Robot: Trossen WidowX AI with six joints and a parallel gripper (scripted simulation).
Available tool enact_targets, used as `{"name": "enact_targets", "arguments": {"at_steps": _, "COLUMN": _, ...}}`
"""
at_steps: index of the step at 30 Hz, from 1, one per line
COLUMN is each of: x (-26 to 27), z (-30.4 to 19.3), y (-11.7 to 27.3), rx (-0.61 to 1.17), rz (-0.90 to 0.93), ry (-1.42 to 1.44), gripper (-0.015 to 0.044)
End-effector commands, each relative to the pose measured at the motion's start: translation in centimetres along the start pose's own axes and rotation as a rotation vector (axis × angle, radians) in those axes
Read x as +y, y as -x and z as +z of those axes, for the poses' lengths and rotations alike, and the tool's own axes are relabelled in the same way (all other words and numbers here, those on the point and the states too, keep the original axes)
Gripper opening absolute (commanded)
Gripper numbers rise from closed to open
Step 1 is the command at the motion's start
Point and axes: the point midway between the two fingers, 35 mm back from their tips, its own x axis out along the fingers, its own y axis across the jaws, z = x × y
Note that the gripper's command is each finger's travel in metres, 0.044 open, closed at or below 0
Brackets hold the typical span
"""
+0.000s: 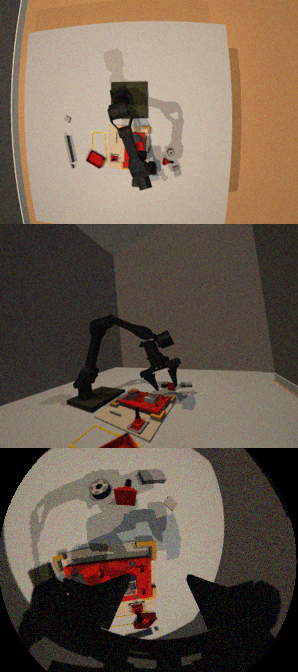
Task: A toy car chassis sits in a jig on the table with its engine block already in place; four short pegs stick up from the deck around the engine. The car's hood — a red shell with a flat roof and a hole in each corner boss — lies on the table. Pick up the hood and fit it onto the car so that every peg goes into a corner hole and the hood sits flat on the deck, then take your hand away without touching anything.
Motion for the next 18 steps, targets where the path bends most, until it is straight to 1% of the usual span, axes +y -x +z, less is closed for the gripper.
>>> {"name": "enact_targets", "arguments": {"at_steps": 1, "x": -1.2, "z": -3.8, "y": -0.2, "rx": 0.028, "rz": 0.042, "ry": -0.07, "gripper": 0.044}}
{"name": "enact_targets", "arguments": {"at_steps": 10, "x": -2.6, "z": -13.3, "y": 0.1, "rx": 0.077, "rz": 0.157, "ry": -0.224, "gripper": 0.044}}
{"name": "enact_targets", "arguments": {"at_steps": 18, "x": -1.7, "z": -22.6, "y": 1.5, "rx": 0.078, "rz": 0.286, "ry": -0.344, "gripper": 0.044}}
